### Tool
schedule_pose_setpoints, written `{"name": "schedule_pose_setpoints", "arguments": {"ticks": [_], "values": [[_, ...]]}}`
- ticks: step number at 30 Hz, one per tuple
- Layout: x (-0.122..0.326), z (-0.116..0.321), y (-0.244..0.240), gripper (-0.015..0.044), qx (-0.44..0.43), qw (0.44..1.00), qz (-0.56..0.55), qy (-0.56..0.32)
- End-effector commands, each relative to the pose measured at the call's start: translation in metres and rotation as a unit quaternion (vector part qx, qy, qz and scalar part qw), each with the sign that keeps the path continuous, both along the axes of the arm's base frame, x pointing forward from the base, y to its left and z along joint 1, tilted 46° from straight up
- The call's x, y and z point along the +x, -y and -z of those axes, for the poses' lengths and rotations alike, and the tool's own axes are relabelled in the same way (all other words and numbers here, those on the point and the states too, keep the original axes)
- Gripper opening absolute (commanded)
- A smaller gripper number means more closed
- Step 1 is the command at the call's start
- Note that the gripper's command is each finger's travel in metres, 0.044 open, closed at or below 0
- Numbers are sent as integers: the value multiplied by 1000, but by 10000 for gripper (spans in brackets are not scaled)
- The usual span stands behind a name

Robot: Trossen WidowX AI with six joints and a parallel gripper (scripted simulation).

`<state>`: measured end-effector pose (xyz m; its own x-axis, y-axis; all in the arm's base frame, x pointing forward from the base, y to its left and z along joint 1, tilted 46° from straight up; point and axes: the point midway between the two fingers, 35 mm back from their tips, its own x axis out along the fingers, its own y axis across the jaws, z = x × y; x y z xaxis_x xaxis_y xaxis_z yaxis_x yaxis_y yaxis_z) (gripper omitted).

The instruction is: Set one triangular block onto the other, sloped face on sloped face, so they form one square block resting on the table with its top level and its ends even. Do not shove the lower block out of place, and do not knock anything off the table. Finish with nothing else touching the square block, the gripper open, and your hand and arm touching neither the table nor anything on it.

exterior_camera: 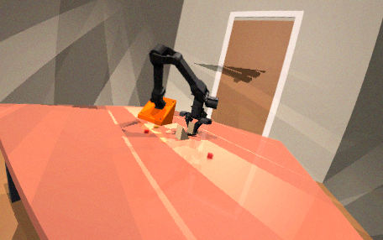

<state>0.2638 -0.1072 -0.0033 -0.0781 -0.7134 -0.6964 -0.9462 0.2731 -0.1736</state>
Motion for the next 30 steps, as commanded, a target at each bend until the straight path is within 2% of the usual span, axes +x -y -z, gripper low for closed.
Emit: {"name": "schedule_pose_setpoints", "arguments": {"ticks": [1, 5, 22, 30], "values": [[-2, 5, 4, 0, -2, 1000, -1, -3], [-2, 5, 4, 0, -2, 1000, -1, -3], [-1, 3, 3, 440, 0, 1000, 2, 0], [0, -3, -4, 440, 1, 1000, 2, 0]]}}
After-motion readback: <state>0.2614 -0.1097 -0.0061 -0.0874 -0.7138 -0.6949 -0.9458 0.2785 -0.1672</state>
